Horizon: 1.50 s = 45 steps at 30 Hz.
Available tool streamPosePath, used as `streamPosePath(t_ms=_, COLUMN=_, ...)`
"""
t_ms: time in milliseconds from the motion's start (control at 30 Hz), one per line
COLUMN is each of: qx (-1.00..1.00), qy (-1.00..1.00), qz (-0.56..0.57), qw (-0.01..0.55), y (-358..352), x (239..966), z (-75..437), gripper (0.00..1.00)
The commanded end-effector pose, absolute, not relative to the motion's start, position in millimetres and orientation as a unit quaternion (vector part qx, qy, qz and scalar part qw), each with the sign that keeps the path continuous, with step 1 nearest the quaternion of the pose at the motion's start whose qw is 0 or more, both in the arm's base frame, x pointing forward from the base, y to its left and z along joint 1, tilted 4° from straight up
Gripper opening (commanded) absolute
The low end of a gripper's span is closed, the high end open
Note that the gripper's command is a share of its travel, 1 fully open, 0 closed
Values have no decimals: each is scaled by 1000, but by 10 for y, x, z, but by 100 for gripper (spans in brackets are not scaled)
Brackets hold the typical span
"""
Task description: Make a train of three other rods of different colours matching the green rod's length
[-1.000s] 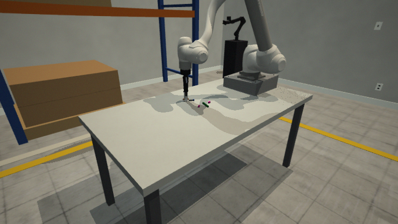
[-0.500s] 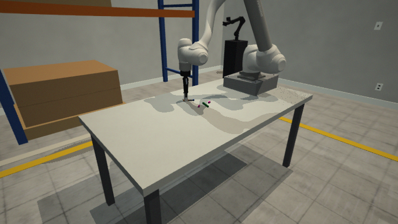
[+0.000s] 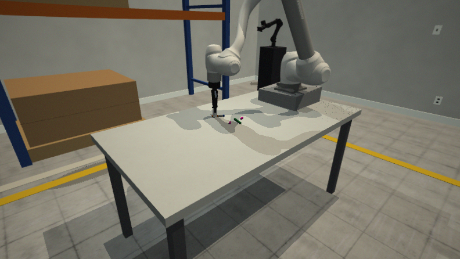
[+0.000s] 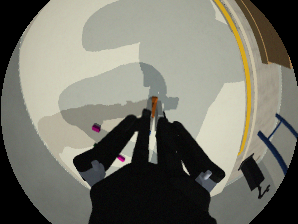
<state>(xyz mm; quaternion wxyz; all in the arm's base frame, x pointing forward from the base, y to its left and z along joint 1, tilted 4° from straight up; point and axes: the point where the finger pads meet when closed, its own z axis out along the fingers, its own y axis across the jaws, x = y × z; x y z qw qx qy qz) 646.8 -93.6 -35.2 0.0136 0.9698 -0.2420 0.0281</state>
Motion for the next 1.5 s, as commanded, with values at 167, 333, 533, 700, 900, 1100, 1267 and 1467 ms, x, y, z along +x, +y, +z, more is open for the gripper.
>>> streamPosePath(t_ms=167, qx=970, qy=-242, qz=28, qw=13, y=-935, x=6468, z=-350, gripper=3)
streamPosePath(t_ms=333, qx=970, qy=-242, qz=28, qw=13, y=-935, x=6468, z=-350, gripper=3)
streamPosePath(t_ms=533, qx=970, qy=-242, qz=28, qw=13, y=-935, x=6468, z=-350, gripper=3)
streamPosePath(t_ms=700, qx=970, qy=-242, qz=28, qw=13, y=-935, x=6468, z=-350, gripper=3)
streamPosePath(t_ms=900, qx=970, qy=-242, qz=28, qw=13, y=-935, x=6468, z=-350, gripper=8)
streamPosePath(t_ms=1100, qx=970, qy=-242, qz=28, qw=13, y=-935, x=6468, z=-350, gripper=12)
streamPosePath(t_ms=1267, qx=970, qy=-242, qz=28, qw=13, y=-935, x=6468, z=-350, gripper=15)
streamPosePath(t_ms=1467, qx=970, qy=-242, qz=28, qw=13, y=-935, x=6468, z=-350, gripper=15)
